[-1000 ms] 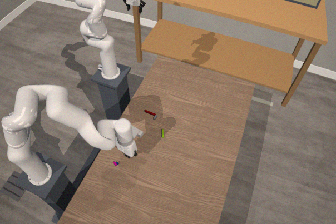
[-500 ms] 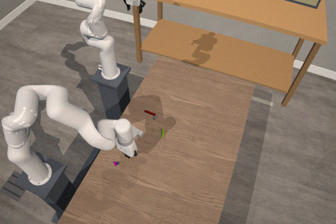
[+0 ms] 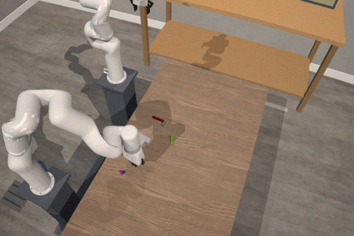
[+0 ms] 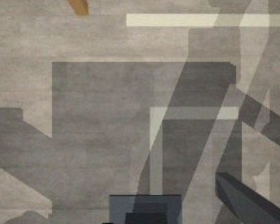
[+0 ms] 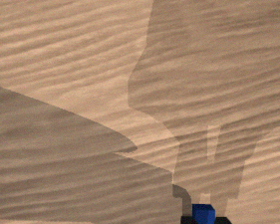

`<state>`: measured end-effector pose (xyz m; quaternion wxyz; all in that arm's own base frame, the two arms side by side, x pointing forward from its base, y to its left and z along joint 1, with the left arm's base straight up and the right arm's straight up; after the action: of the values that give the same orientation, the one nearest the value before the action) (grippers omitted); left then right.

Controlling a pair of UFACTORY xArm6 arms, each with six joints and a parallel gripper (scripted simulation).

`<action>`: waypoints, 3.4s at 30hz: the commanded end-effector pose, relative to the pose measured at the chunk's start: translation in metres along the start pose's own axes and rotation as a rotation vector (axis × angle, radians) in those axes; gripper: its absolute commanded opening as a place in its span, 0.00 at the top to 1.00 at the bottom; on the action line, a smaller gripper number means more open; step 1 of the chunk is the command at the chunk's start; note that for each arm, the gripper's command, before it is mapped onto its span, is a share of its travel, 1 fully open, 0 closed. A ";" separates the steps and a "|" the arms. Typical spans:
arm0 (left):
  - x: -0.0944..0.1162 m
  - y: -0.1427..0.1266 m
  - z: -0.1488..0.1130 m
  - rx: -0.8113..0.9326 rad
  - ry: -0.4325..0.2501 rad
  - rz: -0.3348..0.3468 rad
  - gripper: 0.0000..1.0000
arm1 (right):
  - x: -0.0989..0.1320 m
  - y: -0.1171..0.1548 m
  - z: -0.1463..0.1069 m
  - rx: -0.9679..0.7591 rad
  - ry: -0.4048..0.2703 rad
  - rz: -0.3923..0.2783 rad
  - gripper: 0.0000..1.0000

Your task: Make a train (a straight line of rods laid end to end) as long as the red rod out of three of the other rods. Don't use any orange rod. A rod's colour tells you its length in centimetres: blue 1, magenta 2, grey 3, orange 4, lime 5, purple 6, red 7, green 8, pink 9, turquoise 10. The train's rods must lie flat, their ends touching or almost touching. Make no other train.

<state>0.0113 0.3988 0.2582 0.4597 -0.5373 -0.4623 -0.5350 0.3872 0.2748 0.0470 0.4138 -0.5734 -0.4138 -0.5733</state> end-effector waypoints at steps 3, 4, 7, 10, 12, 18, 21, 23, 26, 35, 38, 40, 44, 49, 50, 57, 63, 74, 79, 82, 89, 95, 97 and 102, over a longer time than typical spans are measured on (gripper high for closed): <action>0.002 0.000 0.001 0.000 0.005 0.001 0.00 | 0.002 0.001 0.002 0.000 0.004 -0.003 0.94; 0.002 0.000 0.001 0.000 0.005 0.001 0.00 | 0.002 0.001 0.002 0.000 0.004 -0.003 0.94; 0.002 0.000 0.001 0.000 0.005 0.001 0.00 | 0.002 0.001 0.002 0.000 0.004 -0.003 0.94; 0.002 0.000 0.001 0.000 0.005 0.001 0.00 | 0.000 0.001 0.002 0.000 0.004 -0.003 0.94; 0.002 0.000 0.001 0.000 0.005 0.001 0.00 | -0.001 0.001 0.002 0.000 0.004 -0.003 0.94; 0.002 0.000 0.001 0.000 0.005 0.001 0.00 | -0.005 0.001 0.002 0.000 0.004 -0.003 0.94; 0.002 0.000 0.001 0.000 0.005 0.001 0.00 | -0.007 0.001 0.002 0.000 0.004 -0.003 0.94; 0.002 0.000 0.001 0.000 0.005 0.001 0.00 | -0.009 0.001 0.002 0.000 0.004 -0.003 0.94; 0.002 0.000 0.001 0.000 0.005 0.001 0.00 | -0.010 0.001 0.002 0.000 0.004 -0.003 0.94; 0.002 0.000 0.001 0.000 0.005 0.001 0.00 | -0.010 0.001 0.002 0.000 0.004 -0.003 0.94; 0.002 0.000 0.001 0.000 0.005 0.001 0.00 | -0.010 0.001 0.002 0.000 0.004 -0.003 0.94; 0.002 0.000 0.001 0.000 0.005 0.001 0.00 | -0.010 0.001 0.002 0.000 0.004 -0.003 0.94; 0.002 0.000 0.001 0.000 0.005 0.001 0.00 | -0.010 0.001 0.002 0.000 0.004 -0.003 0.94; 0.002 0.000 0.001 0.000 0.005 0.001 0.00 | -0.010 0.001 0.002 0.000 0.004 -0.003 0.94; 0.002 0.000 0.001 0.000 0.005 0.001 0.00 | -0.010 0.001 0.002 0.000 0.004 -0.003 0.94; 0.002 0.000 0.001 0.000 0.005 0.001 0.00 | -0.010 0.001 0.002 0.000 0.004 -0.003 0.94; 0.002 0.000 0.001 0.000 0.005 0.001 0.00 | -0.010 0.001 0.002 0.000 0.004 -0.003 0.94; 0.002 0.000 0.001 0.000 0.005 0.001 0.00 | -0.010 0.001 0.002 0.000 0.004 -0.003 0.82; 0.002 0.000 0.001 0.000 0.005 0.001 0.00 | -0.010 0.001 0.002 0.000 0.004 -0.003 0.74; 0.002 0.000 0.001 0.000 0.005 0.001 0.00 | -0.010 0.001 0.002 0.000 0.004 -0.003 0.74; 0.002 0.000 0.001 0.000 0.005 0.001 0.00 | -0.010 0.001 0.002 0.000 0.004 -0.003 0.74; 0.002 0.000 0.001 0.000 0.005 0.001 0.00 | -0.002 0.001 0.002 0.000 0.004 -0.003 0.74; 0.002 0.000 0.001 0.000 0.005 0.001 0.00 | 0.005 0.001 0.002 0.000 0.004 -0.003 0.74; 0.002 0.000 0.001 0.000 0.005 0.001 0.00 | 0.019 0.001 0.001 0.000 0.004 -0.003 0.74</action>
<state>0.0113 0.3988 0.2582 0.4597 -0.5373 -0.4623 -0.5350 0.3880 0.2754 0.0554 0.4138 -0.5724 -0.4138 -0.5743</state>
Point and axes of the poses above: on each arm, the point where the finger pads meet when closed, its own x axis back along the fingers, its own y axis across the jaws, z = x × y, the point moved 1 cm from there along x, back along the fingers, and after that the axes turned 7 degrees about -x, right-handed, at the moved point
